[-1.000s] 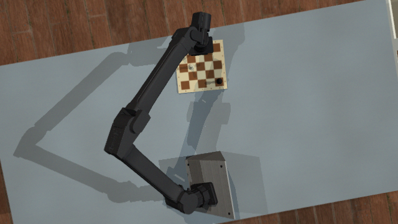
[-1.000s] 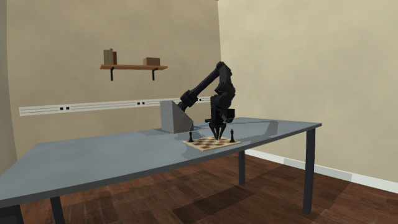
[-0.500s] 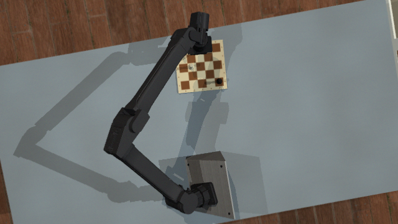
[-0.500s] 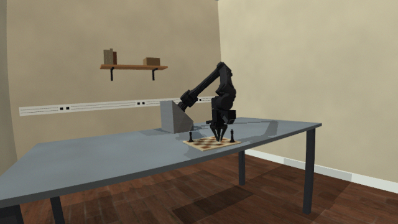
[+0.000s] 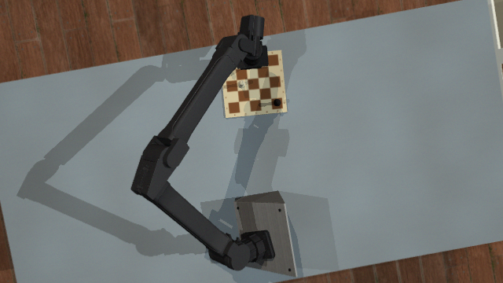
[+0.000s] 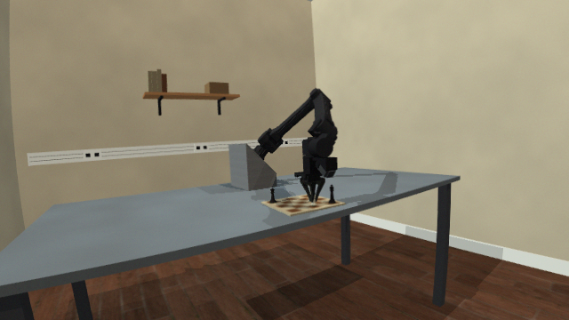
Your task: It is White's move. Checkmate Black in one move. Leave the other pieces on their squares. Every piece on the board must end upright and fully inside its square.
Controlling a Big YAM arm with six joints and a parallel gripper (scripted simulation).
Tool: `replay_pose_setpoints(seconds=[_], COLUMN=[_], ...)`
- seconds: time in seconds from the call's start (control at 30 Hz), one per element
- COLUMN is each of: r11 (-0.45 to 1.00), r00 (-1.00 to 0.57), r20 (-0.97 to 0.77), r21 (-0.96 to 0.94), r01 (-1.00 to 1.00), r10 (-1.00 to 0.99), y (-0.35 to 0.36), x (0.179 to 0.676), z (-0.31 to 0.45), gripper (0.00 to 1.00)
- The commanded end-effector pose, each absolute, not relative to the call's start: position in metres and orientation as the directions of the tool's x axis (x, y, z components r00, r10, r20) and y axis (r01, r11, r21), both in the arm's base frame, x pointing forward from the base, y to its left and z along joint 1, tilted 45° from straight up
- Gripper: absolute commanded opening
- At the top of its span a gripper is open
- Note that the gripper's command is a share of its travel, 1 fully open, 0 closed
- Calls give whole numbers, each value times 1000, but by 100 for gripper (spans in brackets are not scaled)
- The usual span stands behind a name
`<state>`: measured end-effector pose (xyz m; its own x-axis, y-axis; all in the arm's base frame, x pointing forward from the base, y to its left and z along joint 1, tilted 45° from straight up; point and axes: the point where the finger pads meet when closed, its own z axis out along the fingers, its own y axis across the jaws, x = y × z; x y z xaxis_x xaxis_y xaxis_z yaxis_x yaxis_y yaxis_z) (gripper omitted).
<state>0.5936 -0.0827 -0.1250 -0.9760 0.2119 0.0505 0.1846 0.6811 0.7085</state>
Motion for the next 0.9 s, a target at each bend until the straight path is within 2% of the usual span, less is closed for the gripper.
replay_pose_setpoints(seconds=[0.0,0.87], r11=[688,695], r00=[-979,-984], r20=[27,-4], r21=[708,708], r01=[161,123], r10=[202,178], y=[-75,-79], x=[602,606], z=[-119,-122], gripper=[0,0])
